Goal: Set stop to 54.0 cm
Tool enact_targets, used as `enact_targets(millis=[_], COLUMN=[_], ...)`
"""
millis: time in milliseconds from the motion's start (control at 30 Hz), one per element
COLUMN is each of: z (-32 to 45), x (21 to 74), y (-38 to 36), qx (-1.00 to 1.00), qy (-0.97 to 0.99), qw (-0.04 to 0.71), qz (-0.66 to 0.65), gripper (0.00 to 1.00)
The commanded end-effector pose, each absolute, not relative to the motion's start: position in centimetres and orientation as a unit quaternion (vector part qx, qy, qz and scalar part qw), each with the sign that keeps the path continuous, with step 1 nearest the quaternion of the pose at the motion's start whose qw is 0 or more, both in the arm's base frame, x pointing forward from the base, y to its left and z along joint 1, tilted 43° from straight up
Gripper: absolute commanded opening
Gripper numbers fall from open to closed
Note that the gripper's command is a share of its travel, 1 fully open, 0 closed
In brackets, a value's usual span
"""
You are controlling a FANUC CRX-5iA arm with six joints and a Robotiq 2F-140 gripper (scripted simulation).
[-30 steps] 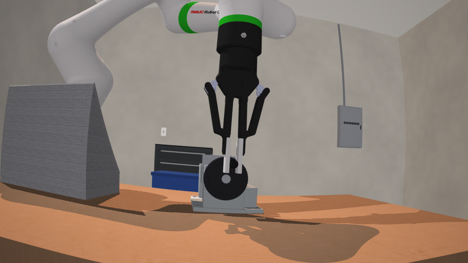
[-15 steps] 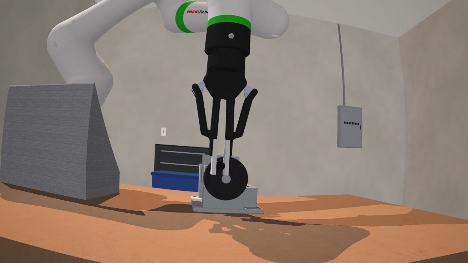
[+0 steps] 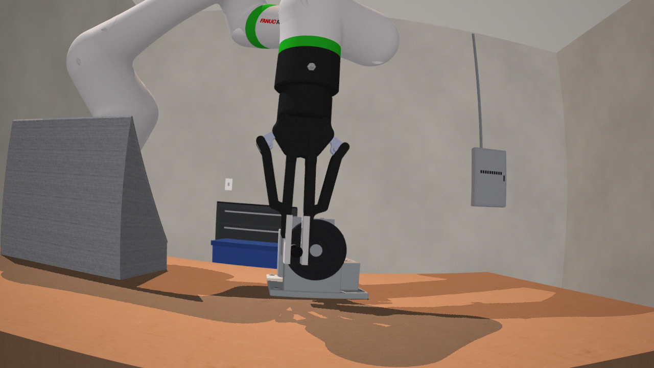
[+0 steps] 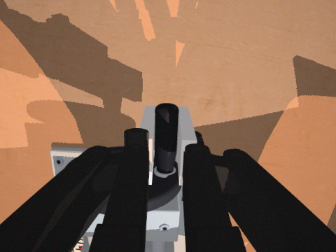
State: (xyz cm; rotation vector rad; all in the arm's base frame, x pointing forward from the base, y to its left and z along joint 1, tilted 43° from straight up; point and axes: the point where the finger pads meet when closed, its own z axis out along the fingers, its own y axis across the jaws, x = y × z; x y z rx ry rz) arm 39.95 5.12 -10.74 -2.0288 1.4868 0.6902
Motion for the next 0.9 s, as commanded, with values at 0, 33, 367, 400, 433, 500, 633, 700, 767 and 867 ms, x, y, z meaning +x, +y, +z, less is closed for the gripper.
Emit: enact_targets(millis=[0,33,367,400,433,500,633,700,767,867], z=[-11.4,-11.6,-12.5,-12.5,-12.6,-12.6,-12.6,-12.6,-12.6,-12.5], x=[40.0,40.1,41.2,41.4,41.5,41.9,42.4,42.6,42.9,43.5], y=[5.8,5.9,7.2,7.4,7.5,7.7,7.9,8.0,8.0,8.1], qx=[-0.750,-0.750,-0.750,-0.750,-0.750,-0.750,-0.750,-0.750,-0.750,-0.750], qy=[0.550,0.550,0.550,0.550,0.550,0.550,0.550,0.550,0.550,0.550], qw=[0.264,0.264,0.264,0.264,0.264,0.264,0.264,0.264,0.264,0.264], qz=[0.255,0.255,0.255,0.255,0.255,0.255,0.255,0.255,0.255,0.255], gripper=[0.04,0.04,0.04,0.04,0.04,0.04,0.04,0.04,0.04,0.04])
